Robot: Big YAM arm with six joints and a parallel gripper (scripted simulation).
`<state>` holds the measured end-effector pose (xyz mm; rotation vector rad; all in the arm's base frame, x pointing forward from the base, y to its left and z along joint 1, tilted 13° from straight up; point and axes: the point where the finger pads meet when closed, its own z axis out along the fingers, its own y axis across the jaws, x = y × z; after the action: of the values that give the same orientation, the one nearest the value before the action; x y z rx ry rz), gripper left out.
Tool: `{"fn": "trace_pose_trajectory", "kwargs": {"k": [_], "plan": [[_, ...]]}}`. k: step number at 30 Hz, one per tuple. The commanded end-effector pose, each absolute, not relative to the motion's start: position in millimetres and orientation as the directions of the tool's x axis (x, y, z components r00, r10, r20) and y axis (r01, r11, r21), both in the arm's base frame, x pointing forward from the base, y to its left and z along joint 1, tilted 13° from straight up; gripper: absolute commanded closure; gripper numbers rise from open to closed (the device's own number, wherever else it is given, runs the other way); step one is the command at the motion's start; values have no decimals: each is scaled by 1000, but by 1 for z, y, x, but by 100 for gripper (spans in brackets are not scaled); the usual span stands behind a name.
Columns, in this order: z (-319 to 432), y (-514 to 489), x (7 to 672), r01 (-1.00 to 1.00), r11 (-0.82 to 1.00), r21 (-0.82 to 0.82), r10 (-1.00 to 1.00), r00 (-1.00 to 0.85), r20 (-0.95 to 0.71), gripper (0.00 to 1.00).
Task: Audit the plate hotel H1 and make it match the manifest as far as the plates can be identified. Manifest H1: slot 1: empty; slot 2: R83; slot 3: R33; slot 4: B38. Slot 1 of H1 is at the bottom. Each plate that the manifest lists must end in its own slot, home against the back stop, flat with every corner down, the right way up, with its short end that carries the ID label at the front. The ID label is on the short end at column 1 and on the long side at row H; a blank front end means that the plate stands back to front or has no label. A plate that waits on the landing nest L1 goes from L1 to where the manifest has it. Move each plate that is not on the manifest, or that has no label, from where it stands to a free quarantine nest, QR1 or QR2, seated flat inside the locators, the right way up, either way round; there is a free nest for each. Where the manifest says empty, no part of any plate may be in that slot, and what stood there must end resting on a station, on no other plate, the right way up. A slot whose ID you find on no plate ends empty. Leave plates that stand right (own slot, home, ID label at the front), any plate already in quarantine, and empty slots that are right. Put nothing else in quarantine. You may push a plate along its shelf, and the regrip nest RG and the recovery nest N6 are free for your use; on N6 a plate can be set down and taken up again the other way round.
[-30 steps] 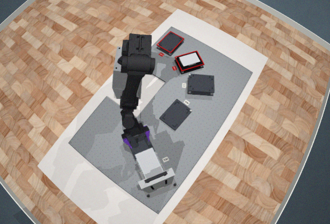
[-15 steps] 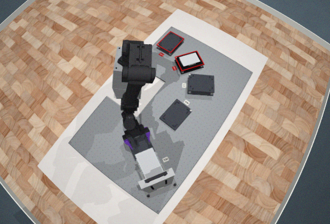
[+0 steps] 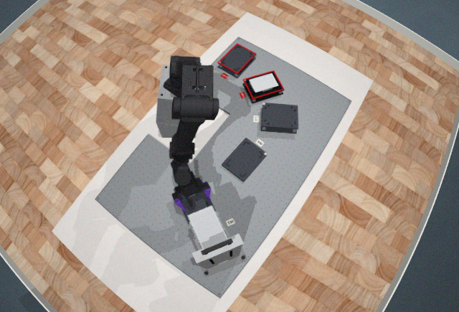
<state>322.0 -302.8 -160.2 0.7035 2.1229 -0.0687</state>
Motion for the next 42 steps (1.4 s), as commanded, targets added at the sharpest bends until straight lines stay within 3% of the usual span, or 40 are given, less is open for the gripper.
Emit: {"fn": "trace_pose_trajectory", "kwargs": {"k": [1,42], "plan": [[-159,-309,322,521,828,209,473,-447,-759,0],[-155,-316,337,510,837,196,453,-447,-771,0]]}}
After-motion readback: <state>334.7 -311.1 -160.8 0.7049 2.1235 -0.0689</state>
